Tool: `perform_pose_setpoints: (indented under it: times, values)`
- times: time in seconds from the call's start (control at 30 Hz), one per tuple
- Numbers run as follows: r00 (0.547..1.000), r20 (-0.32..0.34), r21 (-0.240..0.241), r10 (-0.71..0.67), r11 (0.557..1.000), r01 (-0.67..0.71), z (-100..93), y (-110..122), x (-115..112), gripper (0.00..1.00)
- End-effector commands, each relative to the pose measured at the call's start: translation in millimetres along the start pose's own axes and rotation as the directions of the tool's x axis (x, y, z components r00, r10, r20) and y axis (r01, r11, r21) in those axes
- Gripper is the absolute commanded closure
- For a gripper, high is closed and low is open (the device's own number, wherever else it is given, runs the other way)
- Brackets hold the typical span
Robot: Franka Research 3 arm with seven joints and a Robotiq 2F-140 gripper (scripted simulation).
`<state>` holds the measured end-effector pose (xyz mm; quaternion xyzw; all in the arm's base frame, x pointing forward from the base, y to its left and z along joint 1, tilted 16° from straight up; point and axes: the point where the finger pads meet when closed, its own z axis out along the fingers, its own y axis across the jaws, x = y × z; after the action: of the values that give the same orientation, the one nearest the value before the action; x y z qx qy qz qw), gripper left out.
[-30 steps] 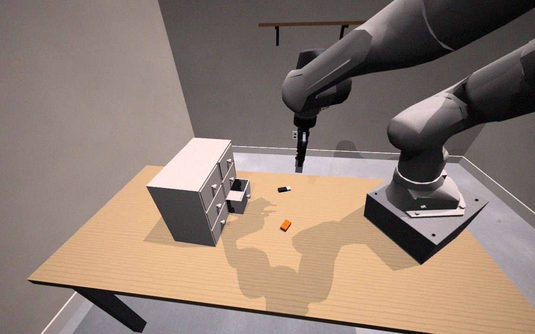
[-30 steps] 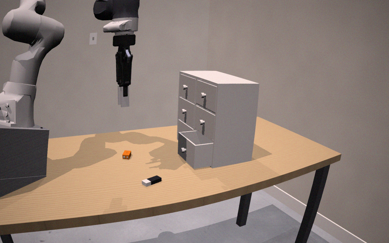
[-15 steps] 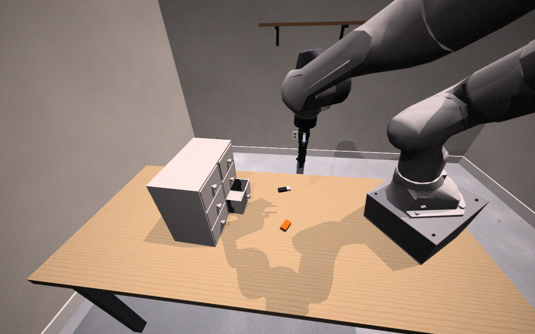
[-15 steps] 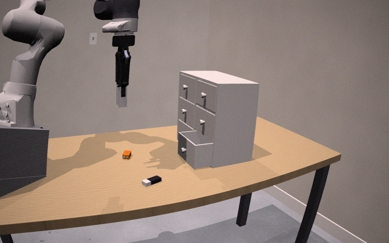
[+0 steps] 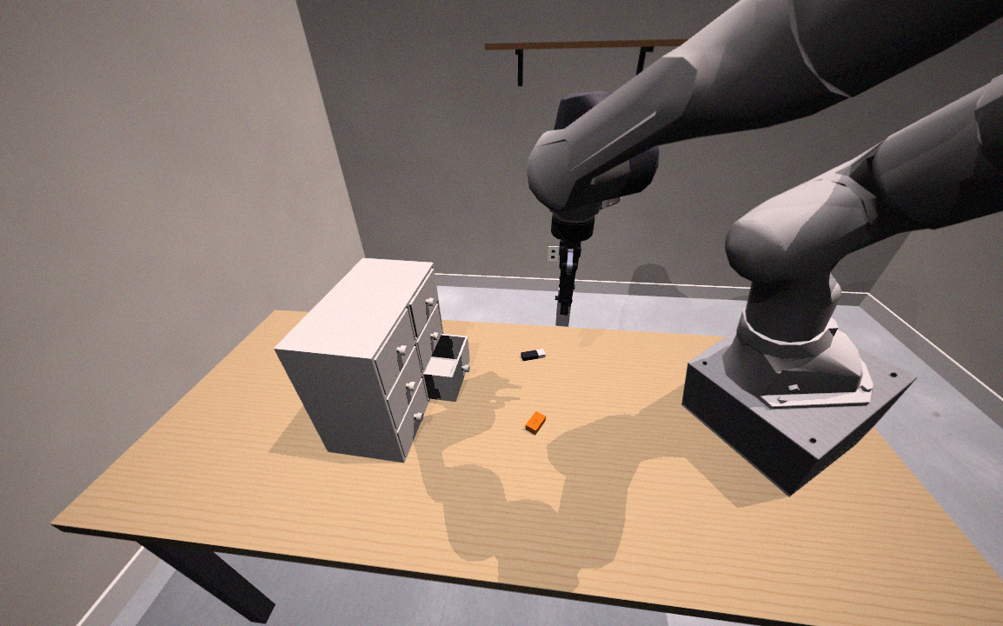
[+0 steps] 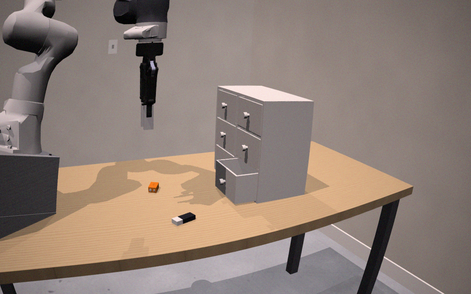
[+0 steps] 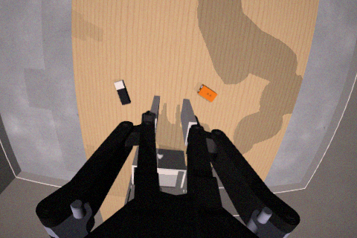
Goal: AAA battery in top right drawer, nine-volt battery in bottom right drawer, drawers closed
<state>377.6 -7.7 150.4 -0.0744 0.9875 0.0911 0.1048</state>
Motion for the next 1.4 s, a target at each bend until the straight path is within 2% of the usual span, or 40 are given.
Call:
perform_pose_setpoints:
  times: [0.0, 0.2, 0.3, 0.37, 0.4, 0.43, 0.57, 0.6, 0.7, 0.73, 0.87, 0.9, 1.03, 1.07, 1.23, 1.27, 1.3, 1.37]
  values:
    - [1.000, -0.003, 0.002, 0.002, 1.000, -0.002, -0.6, 0.0, 0.1, 0.80]
    - [1.000, 0.000, 0.001, 0.017, 1.000, -0.017, 0.8, 0.5, -0.9, 0.80]
    - [0.994, 0.002, 0.007, 0.112, 0.994, -0.112, 6.1, 3.3, -5.7, 0.80]
    - [0.972, 0.007, 0.013, 0.236, 0.972, -0.237, 13.6, 7.5, -11.6, 0.80]
    - [0.972, 0.007, 0.013, 0.236, 0.972, -0.237, 13.6, 7.5, -11.6, 0.80]
    - [0.948, 0.010, 0.016, 0.318, 0.948, -0.318, 18.9, 10.6, -15.4, 0.80]
    - [0.948, 0.010, 0.016, 0.318, 0.948, -0.318, 18.9, 10.6, -15.4, 0.80]
    - [0.912, 0.014, 0.019, 0.411, 0.911, -0.411, 25.3, 14.4, -19.6, 0.80]
    - [0.912, 0.014, 0.019, 0.411, 0.911, -0.411, 25.3, 14.4, -19.6, 0.80]
    - [0.858, 0.019, 0.020, 0.513, 0.858, -0.513, 33.2, 19.2, -24.0, 0.80]
    - [0.858, 0.019, 0.020, 0.514, 0.857, -0.514, 33.2, 19.2, -24.0, 0.80]
    - [0.793, 0.023, 0.020, 0.609, 0.793, -0.609, 42.3, 24.8, -28.4, 0.80]
    - [0.784, 0.024, 0.019, 0.620, 0.784, -0.620, 42.3, 24.8, -28.4, 0.80]
    - [0.715, 0.027, 0.019, 0.699, 0.715, -0.699, 52.1, 31.1, -32.4, 0.80]
    - [0.695, 0.028, 0.017, 0.718, 0.695, -0.719, 52.1, 31.1, -32.4, 0.80]
    - [0.612, 0.030, 0.015, 0.791, 0.611, -0.791, 62.3, 37.8, -35.8, 0.80]
    - [0.593, 0.031, 0.014, 0.805, 0.593, -0.805, 62.3, 37.8, -35.8, 0.80]
    - [0.593, 0.031, 0.014, 0.805, 0.593, -0.805, 62.3, 37.8, -35.8, 0.80]
